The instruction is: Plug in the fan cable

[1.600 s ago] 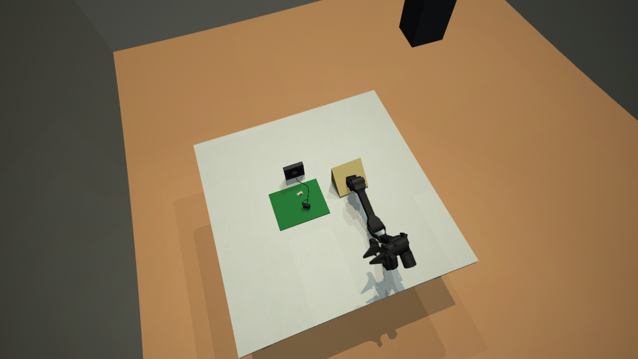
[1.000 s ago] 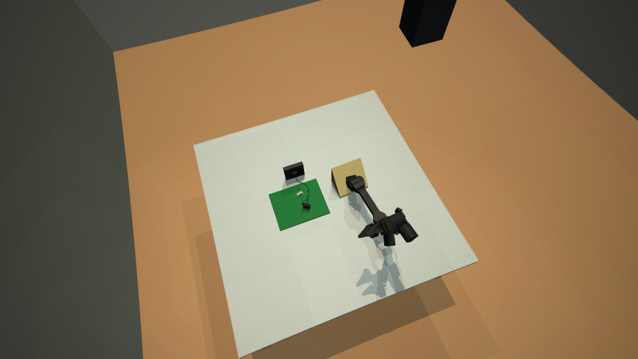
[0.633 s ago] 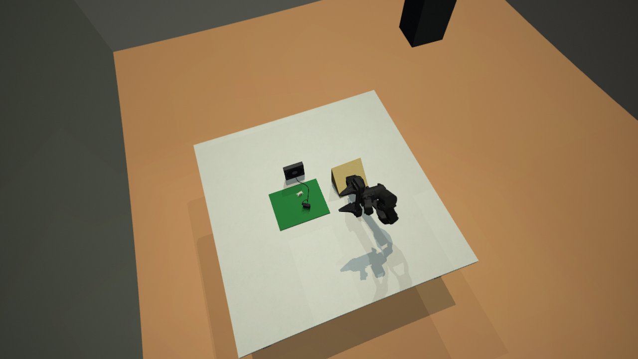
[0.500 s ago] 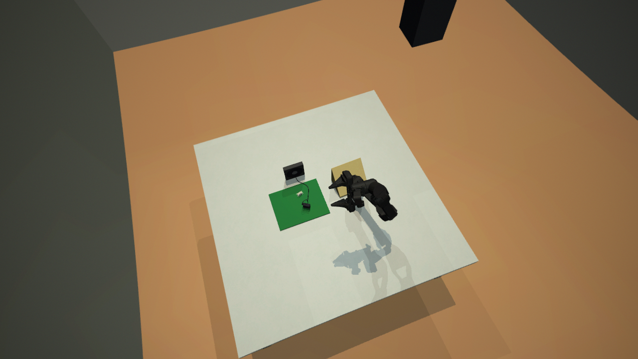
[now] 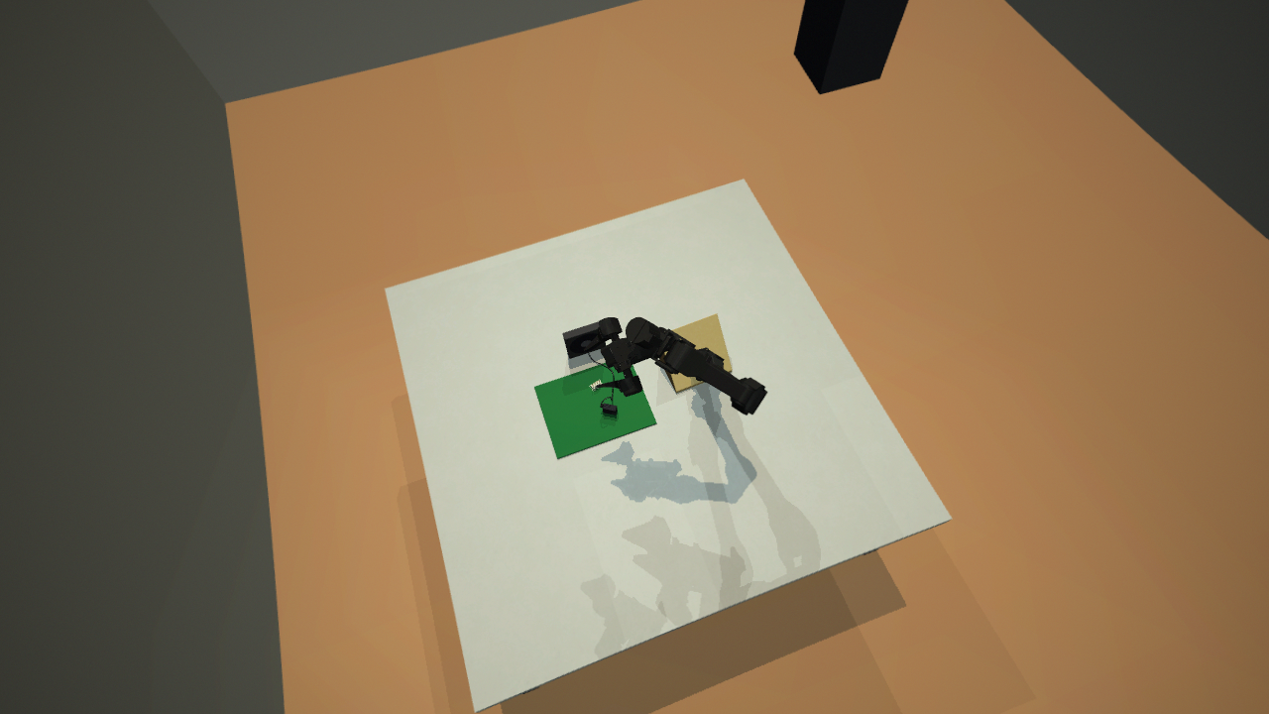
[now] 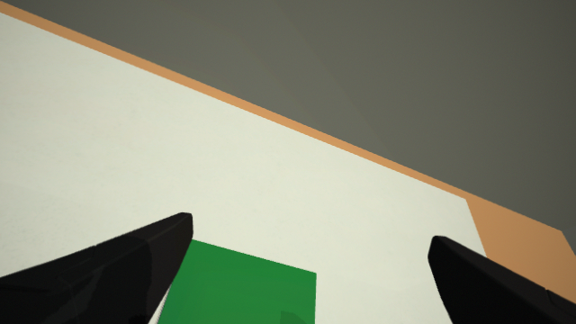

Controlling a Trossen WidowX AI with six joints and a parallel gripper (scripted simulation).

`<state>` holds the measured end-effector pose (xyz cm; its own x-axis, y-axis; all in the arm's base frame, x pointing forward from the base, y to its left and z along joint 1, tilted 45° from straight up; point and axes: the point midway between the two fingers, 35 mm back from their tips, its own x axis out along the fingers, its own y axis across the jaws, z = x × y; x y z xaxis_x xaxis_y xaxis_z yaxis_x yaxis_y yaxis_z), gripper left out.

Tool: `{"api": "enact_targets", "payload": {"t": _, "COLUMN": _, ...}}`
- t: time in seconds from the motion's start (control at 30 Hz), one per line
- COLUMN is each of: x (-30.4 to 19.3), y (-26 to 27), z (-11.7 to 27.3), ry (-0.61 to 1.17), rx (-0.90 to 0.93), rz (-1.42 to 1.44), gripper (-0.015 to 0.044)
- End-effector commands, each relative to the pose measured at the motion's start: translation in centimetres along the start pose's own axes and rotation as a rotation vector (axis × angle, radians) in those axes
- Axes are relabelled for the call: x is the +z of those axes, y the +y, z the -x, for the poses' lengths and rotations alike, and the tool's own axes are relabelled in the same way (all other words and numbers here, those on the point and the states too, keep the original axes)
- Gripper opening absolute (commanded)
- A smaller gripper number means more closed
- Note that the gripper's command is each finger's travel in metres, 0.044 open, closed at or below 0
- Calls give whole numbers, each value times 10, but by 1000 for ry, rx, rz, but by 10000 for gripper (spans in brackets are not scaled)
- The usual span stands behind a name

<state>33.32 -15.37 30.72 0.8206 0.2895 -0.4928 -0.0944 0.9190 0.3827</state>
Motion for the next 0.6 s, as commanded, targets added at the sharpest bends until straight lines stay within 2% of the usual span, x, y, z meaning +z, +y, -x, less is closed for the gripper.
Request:
{"api": "enact_targets", "payload": {"t": 0.0, "x": -42, "y": -5, "z": -49, "ry": 217, "rx": 68, "rz": -186, "gripper": 440}}
{"api": "enact_targets", "payload": {"t": 0.27, "x": -150, "y": 18, "z": -124, "ry": 764, "rx": 147, "rz": -524, "gripper": 440}}
{"api": "enact_targets", "payload": {"t": 0.47, "x": -225, "y": 47, "z": -144, "ry": 1203, "rx": 124, "rz": -719, "gripper": 440}}
{"api": "enact_targets", "payload": {"t": 0.57, "x": -233, "y": 50, "z": -145, "ry": 1253, "rx": 117, "rz": -737, "gripper": 440}}
